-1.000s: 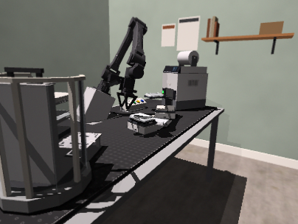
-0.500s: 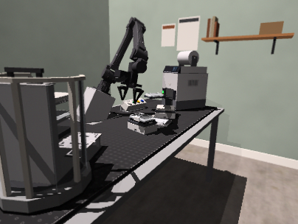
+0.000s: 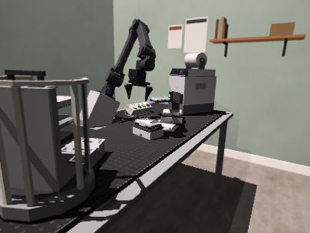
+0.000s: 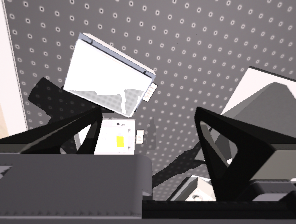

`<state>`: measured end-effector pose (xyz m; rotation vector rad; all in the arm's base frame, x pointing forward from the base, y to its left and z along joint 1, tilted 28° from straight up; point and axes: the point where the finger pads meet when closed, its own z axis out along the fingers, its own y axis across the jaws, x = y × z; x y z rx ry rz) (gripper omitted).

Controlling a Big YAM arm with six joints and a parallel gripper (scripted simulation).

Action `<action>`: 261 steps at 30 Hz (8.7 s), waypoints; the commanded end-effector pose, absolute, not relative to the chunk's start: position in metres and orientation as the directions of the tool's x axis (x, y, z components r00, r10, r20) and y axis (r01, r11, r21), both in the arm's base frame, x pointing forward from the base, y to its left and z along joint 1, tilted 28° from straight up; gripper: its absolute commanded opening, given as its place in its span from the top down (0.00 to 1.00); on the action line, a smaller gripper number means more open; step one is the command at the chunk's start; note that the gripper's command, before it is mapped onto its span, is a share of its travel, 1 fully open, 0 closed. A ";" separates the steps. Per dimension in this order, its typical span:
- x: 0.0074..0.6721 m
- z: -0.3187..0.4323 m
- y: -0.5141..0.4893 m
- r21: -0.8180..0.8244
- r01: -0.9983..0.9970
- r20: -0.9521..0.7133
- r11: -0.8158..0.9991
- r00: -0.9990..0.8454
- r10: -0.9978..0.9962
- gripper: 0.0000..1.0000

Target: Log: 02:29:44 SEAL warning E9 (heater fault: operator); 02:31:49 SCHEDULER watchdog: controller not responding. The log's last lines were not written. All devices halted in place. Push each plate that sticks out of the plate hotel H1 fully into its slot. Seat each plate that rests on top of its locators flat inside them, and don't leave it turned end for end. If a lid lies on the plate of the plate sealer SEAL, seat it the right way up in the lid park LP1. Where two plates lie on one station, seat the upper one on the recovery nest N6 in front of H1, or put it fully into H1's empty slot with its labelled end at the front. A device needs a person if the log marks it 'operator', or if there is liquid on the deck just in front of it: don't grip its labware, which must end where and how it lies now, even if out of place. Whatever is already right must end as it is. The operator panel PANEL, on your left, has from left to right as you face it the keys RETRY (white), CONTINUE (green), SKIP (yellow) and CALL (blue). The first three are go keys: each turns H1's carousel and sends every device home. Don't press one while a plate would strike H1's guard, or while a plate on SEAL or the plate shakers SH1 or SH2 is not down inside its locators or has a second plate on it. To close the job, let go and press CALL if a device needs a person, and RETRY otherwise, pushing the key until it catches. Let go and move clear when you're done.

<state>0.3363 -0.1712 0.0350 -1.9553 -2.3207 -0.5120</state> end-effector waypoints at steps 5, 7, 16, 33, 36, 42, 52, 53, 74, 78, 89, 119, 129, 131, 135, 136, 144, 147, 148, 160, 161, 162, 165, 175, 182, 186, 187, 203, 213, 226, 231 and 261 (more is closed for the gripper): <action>0.332 0.064 -0.150 0.301 0.862 0.190 0.408 -0.473 0.860 0.00; 0.329 0.068 -0.146 0.317 0.832 0.176 0.455 -0.523 0.834 0.00; 0.318 0.085 -0.127 0.370 0.691 0.115 0.621 -0.697 0.708 0.00; 0.292 0.113 -0.090 0.434 0.305 -0.052 0.848 -0.931 0.361 0.00; 0.294 0.125 -0.087 0.432 0.201 -0.114 0.879 -0.955 0.274 0.00; 0.277 0.126 -0.070 0.435 0.045 -0.165 0.899 -0.978 0.129 0.00; 0.285 0.132 -0.079 0.422 0.035 -0.193 0.906 -0.973 0.128 0.00; 0.285 0.132 -0.079 0.422 0.035 -0.193 0.906 -0.973 0.128 0.00; 0.280 0.179 -0.101 0.403 0.028 -0.222 0.915 -0.967 0.127 0.00; 0.277 0.186 -0.105 0.403 0.028 -0.222 0.915 -0.967 0.127 0.00; 0.271 0.199 -0.110 0.405 0.030 -0.216 0.914 -0.968 0.128 0.00; 0.323 0.170 -0.190 0.446 0.324 -0.085 0.834 -0.913 0.400 0.00; 0.338 0.161 -0.215 0.446 0.326 -0.083 0.834 -0.912 0.401 0.00; 0.337 0.160 -0.216 0.450 0.329 -0.072 0.830 -0.913 0.401 0.00; 0.345 0.156 -0.228 0.446 0.327 -0.080 0.833 -0.913 0.401 0.00; 0.347 0.156 -0.231 0.446 0.327 -0.081 0.833 -0.912 0.401 0.00; 0.355 0.146 -0.255 0.451 0.466 -0.008 0.761 -0.851 0.525 0.00; 0.355 0.145 -0.258 0.450 0.494 0.007 0.744 -0.835 0.550 0.00; 0.355 0.143 -0.261 0.450 0.522 0.023 0.725 -0.818 0.575 0.00; 0.358 0.127 -0.297 0.445 0.607 0.077 0.658 -0.758 0.648 0.00; 0.358 0.125 -0.300 0.446 0.597 0.072 0.667 -0.767 0.638 0.00; 0.358 0.124 -0.303 0.446 0.595 0.072 0.669 -0.769 0.635 0.00; 0.358 0.123 -0.306 0.447 0.595 0.074 0.668 -0.769 0.635 0.00; 0.360 0.109 -0.336 0.446 0.598 0.080 0.666 -0.768 0.635 0.00; 0.362 0.102 -0.351 0.446 0.598 0.080 0.666 -0.768 0.636 0.00; 0.363 0.097 -0.363 0.446 0.598 0.081 0.666 -0.768 0.636 0.00; 0.363 0.095 -0.366 0.446 0.598 0.081 0.666 -0.768 0.636 0.00; 0.363 0.075 -0.409 0.430 0.688 0.135 0.584 -0.689 0.712 0.00; 0.353 0.059 -0.437 0.392 0.816 0.221 0.424 -0.531 0.818 0.00; 0.342 0.042 -0.468 0.396 0.805 0.212 0.442 -0.549 0.809 0.00; 0.338 0.036 -0.480 0.396 0.805 0.212 0.442 -0.548 0.809 0.00; 0.311 -0.007 -0.555 0.393 0.806 0.212 0.442 -0.548 0.809 0.00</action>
